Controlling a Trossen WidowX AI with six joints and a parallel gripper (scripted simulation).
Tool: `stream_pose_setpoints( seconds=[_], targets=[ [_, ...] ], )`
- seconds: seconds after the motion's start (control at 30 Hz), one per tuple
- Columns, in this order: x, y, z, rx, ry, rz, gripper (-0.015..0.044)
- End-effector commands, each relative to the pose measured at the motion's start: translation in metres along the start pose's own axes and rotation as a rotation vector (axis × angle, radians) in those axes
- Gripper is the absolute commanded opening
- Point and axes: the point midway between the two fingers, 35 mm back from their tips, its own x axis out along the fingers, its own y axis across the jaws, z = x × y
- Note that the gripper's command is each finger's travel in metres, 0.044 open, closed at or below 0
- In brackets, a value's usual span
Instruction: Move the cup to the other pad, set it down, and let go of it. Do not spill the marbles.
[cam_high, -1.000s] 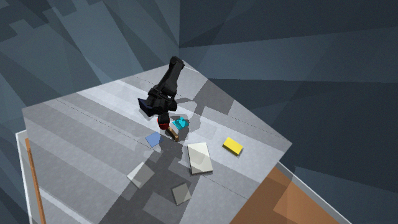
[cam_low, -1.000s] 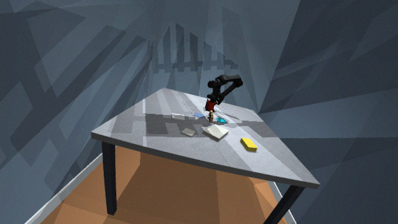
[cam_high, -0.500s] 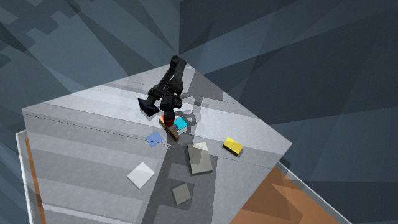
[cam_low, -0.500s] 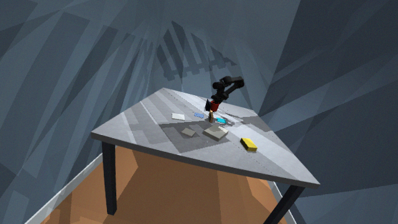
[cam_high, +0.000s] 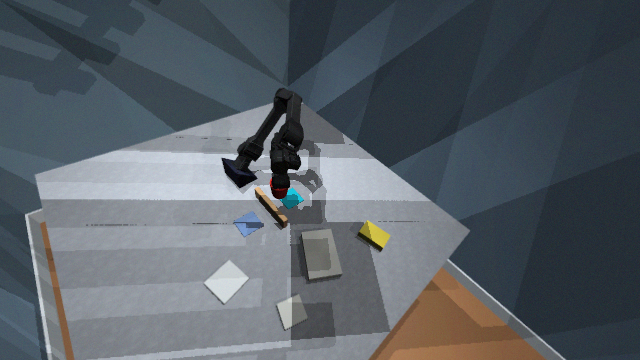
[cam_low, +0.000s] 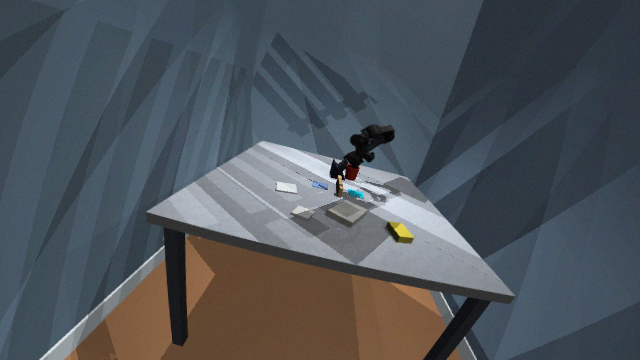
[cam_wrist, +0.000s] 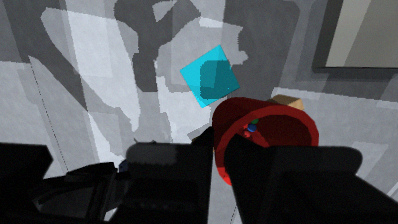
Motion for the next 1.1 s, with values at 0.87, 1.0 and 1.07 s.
stream_pose_setpoints(
  seconds=[0.87, 1.0, 1.07],
  targets=[
    [0.004, 0.033, 0.049, 0.002, -0.007, 0.001, 0.0000],
    [0.009, 0.033, 0.049, 0.002, -0.007, 0.001, 0.0000],
    [0.011, 0.033, 0.049, 0.002, -0.007, 0.001, 0.0000]
  ],
)
